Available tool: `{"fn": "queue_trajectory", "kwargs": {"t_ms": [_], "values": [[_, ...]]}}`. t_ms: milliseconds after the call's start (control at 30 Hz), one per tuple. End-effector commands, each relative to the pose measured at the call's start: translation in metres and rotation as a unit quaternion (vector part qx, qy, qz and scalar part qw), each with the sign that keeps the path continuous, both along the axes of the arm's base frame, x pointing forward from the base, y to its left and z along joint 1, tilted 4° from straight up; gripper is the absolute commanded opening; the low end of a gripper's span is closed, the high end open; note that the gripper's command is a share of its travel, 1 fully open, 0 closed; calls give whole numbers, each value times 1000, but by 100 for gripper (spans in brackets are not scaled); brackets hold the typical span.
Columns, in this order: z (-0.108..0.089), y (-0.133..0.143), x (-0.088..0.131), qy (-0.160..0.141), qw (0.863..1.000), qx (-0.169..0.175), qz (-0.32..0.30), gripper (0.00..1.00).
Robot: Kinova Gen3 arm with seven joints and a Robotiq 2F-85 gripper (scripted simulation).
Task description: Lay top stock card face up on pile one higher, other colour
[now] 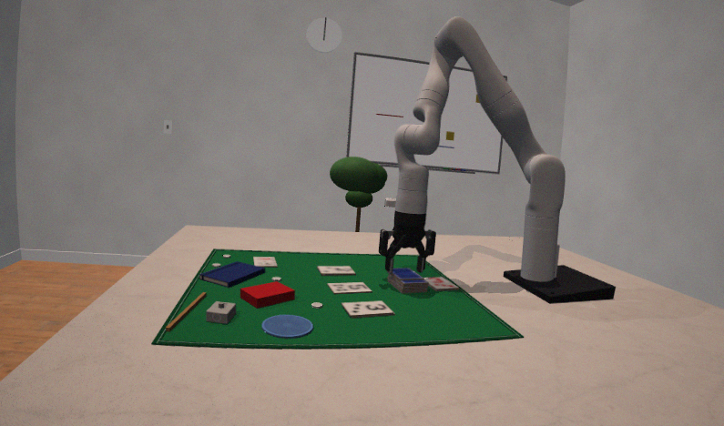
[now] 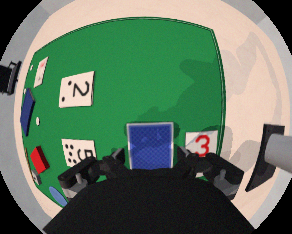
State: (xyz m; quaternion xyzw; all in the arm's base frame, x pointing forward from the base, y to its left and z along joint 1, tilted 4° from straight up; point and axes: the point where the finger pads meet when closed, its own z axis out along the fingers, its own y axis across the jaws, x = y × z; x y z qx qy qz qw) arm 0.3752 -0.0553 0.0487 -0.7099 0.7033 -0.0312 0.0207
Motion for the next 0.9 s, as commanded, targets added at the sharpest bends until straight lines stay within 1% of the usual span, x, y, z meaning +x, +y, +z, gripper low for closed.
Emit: {"fn": "queue_trajectory", "kwargs": {"t_ms": [0,133,167,233,333,400,700,867], "values": [[0,0,0,-1,1000,0,0,85],[3,-2,1,-1,1000,0,0,85],[7,-5,1,-1,1000,0,-1,85],[23,-15,1,-1,1000,-1,-1,85],[52,-32,-2,-1,1000,0,-1,85],[64,-39,-5,-1,1000,0,0,85],[67,-40,-5,-1,1000,1,0,85],[66,-40,-5,0,1000,8,1,85]]}}
